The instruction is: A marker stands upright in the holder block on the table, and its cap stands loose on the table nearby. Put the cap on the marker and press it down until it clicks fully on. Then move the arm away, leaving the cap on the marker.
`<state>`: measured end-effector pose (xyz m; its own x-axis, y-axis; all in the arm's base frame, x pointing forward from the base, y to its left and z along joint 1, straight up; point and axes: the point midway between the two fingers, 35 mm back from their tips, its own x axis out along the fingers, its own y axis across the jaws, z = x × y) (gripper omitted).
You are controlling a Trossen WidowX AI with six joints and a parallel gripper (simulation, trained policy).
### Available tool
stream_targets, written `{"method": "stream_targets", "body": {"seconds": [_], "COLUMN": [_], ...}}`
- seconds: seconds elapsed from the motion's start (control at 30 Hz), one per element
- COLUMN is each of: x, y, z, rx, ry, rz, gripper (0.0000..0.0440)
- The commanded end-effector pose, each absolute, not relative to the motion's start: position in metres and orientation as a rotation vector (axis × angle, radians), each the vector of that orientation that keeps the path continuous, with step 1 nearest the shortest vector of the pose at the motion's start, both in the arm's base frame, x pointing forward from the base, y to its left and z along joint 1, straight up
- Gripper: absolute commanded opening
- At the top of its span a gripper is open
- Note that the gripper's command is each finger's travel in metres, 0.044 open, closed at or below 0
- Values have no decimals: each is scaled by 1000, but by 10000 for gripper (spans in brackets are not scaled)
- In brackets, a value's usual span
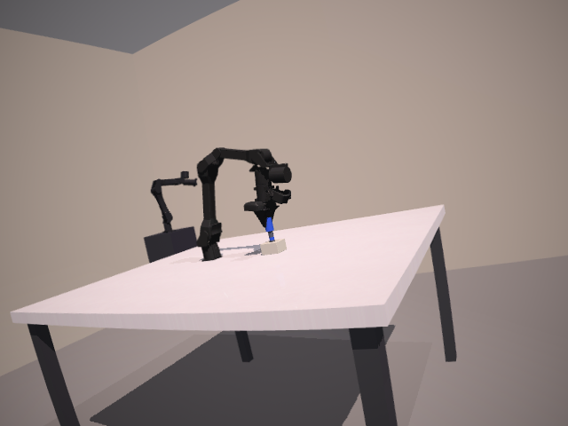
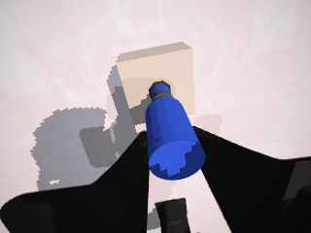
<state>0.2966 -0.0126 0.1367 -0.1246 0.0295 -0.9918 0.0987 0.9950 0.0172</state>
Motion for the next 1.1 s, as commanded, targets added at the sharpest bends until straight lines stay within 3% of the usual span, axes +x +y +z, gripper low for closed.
{"method": "stream_targets", "body": {"seconds": [0.0, 0.17, 0.23, 0.93, 1.07], "x": [293, 293, 291, 280, 274], "y": [-13, -14, -15, -13, -12], "z": [124, 111, 107, 101, 104], "rx": [92, 80, 74, 77, 83], "ry": [1720, 1724, 1733, 1773, 1782], "rz": [-42, -28, -31, -13, -1], "gripper": [0, 1, 53, 163, 221]}}
